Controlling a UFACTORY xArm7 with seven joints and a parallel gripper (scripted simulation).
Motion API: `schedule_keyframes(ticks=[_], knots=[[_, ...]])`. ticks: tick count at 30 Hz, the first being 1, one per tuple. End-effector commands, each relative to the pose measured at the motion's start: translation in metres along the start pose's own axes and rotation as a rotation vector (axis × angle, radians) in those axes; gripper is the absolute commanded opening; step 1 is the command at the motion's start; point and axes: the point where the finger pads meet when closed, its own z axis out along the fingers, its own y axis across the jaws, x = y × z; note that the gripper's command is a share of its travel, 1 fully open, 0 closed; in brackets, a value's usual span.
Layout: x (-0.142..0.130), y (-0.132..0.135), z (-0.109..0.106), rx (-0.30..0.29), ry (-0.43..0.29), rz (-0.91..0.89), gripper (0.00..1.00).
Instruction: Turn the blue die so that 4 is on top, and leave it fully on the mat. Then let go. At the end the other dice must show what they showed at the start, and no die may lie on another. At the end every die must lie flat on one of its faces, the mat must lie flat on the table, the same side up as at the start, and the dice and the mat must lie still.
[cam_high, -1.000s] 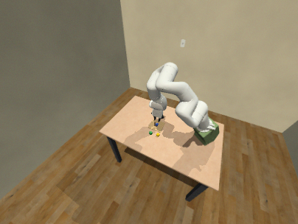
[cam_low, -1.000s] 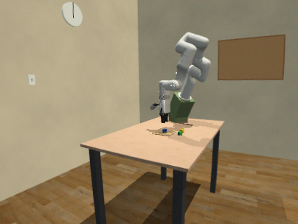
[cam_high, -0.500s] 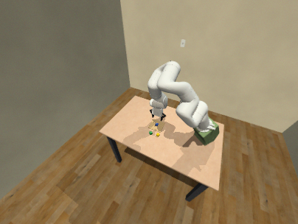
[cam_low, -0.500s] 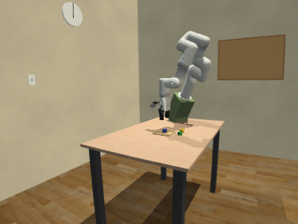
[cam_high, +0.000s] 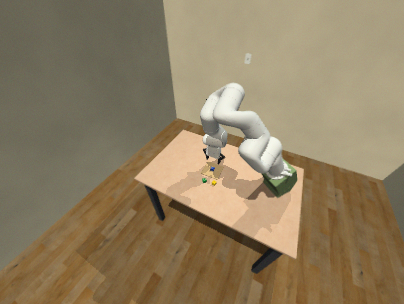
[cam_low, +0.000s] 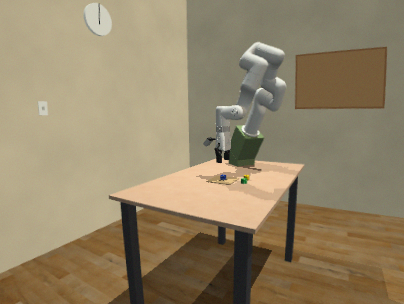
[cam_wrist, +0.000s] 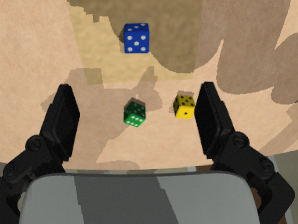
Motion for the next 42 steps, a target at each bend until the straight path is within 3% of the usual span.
schedule_keyframes(ticks=[1,7,8,42], knots=[[0.0005,-0.0010,0.0005,0.003,0.002,-0.001,1.00],[-0.0008,-0.0001,0.0071,0.002,0.002,-0.006,1.00],[-0.0008,-0.0001,0.0071,0.002,0.002,-0.006,0.42],[-0.0008,-0.0001,0.0071,0.002,0.002,-0.006,0.42]])
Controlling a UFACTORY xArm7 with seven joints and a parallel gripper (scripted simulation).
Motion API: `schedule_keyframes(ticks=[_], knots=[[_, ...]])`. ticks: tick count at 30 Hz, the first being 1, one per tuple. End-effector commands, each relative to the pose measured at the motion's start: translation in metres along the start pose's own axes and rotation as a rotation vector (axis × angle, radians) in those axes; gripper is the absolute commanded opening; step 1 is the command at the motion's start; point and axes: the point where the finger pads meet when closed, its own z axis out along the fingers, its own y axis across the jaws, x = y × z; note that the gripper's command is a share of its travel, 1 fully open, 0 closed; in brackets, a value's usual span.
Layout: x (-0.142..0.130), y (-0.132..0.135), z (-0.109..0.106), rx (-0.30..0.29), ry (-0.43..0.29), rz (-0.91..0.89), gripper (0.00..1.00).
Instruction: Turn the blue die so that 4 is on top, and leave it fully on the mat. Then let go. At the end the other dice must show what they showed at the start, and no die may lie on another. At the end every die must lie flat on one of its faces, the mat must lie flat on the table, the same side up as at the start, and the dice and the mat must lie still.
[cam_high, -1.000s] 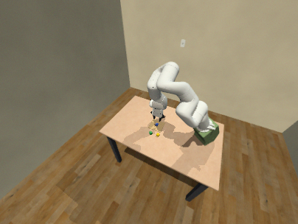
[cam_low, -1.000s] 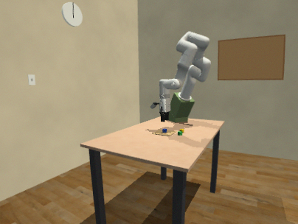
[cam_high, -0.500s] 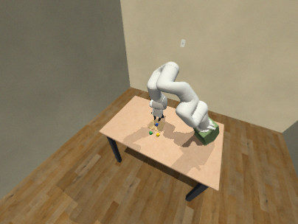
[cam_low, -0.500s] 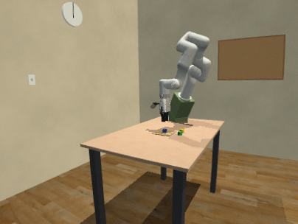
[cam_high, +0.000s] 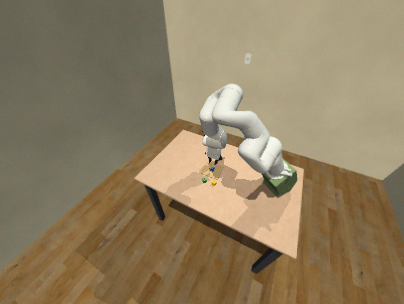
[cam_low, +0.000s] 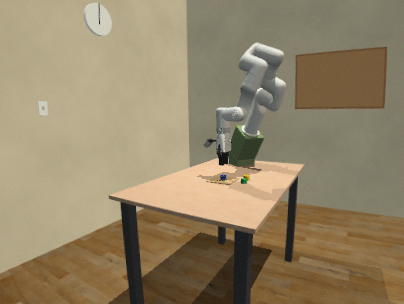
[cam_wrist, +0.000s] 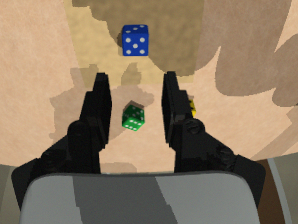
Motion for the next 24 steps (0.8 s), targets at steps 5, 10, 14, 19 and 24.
schedule_keyframes(ticks=[5,10,14,19,24], knots=[[0.001,-0.001,-0.001,0.003,0.002,0.000,0.42],[0.001,-0.001,0.000,0.003,0.002,0.000,0.42],[0.001,-0.001,0.002,0.003,0.002,0.000,0.42],[0.001,-0.001,0.007,0.004,0.002,0.000,0.42],[0.001,-0.001,0.014,0.004,0.002,0.000,0.42]])
